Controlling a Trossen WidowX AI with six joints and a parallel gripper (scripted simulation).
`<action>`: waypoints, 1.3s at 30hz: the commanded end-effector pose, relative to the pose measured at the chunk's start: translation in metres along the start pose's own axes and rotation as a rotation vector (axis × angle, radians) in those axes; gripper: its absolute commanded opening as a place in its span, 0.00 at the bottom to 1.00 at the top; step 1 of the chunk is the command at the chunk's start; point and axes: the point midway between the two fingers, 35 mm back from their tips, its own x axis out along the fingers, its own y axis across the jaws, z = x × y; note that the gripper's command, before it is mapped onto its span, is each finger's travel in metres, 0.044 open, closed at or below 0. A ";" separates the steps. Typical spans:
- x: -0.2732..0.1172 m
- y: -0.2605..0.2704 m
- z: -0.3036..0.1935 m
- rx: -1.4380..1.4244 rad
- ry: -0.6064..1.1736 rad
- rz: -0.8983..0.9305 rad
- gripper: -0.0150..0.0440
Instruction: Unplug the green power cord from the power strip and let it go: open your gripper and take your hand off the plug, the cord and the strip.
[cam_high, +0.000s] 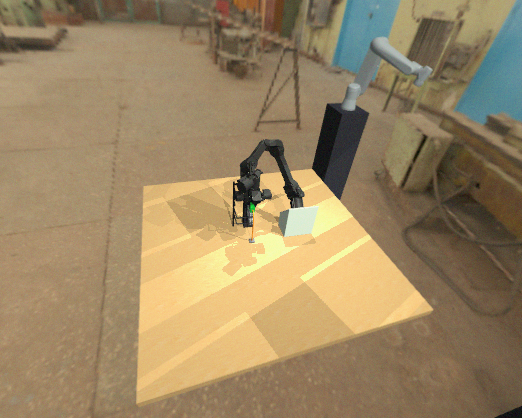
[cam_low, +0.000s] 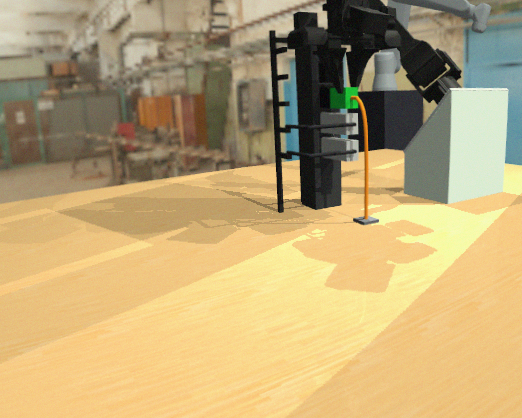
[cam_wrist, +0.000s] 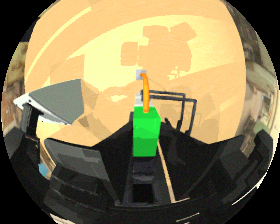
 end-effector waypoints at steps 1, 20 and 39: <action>-0.002 -0.001 0.013 0.000 -0.015 -0.005 0.25; -0.006 -0.001 0.043 -0.001 -0.017 -0.006 0.25; -0.006 0.000 0.042 -0.006 -0.012 -0.006 0.53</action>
